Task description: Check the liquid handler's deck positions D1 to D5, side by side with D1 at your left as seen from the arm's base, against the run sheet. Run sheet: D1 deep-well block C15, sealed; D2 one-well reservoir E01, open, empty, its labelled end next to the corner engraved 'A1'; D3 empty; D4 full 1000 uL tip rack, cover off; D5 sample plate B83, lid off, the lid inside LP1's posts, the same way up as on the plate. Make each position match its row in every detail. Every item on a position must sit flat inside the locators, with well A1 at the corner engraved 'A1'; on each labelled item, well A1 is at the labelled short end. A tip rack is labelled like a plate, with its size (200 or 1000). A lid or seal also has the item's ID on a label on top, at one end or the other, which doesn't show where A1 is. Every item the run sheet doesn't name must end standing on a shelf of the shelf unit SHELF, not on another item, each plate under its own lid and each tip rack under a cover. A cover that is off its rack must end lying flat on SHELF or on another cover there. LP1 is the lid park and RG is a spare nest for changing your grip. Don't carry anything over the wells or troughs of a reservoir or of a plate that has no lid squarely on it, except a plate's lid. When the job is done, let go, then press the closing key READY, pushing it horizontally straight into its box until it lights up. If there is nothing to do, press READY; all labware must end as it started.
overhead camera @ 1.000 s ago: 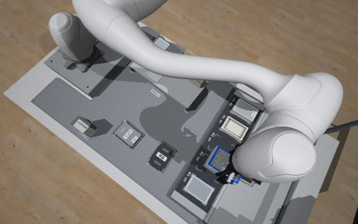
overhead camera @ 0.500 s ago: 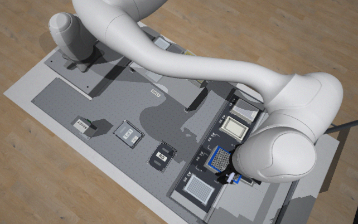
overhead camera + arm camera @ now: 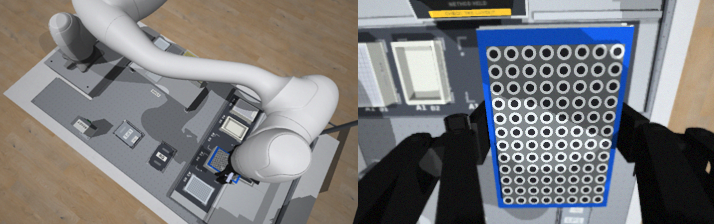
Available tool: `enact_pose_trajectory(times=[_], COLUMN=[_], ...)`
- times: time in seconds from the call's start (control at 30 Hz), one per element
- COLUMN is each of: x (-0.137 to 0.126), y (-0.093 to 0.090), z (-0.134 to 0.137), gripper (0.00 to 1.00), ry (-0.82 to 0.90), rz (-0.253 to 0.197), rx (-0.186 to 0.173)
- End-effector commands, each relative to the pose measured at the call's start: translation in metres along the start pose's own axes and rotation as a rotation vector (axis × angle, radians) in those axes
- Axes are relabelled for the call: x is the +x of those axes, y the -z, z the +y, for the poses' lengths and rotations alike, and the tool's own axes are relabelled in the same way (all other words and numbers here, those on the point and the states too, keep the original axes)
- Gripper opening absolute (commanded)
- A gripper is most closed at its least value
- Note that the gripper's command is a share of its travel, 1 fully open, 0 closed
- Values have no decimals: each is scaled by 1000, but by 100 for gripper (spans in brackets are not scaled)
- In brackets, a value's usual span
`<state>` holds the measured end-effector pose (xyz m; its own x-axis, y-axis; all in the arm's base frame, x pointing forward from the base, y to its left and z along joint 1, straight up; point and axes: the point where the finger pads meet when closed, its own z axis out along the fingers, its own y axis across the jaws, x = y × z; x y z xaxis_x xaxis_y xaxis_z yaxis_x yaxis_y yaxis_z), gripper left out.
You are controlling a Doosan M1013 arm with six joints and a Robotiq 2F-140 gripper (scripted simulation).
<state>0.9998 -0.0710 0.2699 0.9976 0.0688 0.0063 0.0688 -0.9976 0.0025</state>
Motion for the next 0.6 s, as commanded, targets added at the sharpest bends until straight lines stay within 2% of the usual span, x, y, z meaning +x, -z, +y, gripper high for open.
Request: enact_pose_trajectory(times=[0.0,0.57], x=[0,0], y=[-4,-29], z=[0,0], gripper=[10,10], ry=[0,0], rz=[2,2], rx=[0,0])
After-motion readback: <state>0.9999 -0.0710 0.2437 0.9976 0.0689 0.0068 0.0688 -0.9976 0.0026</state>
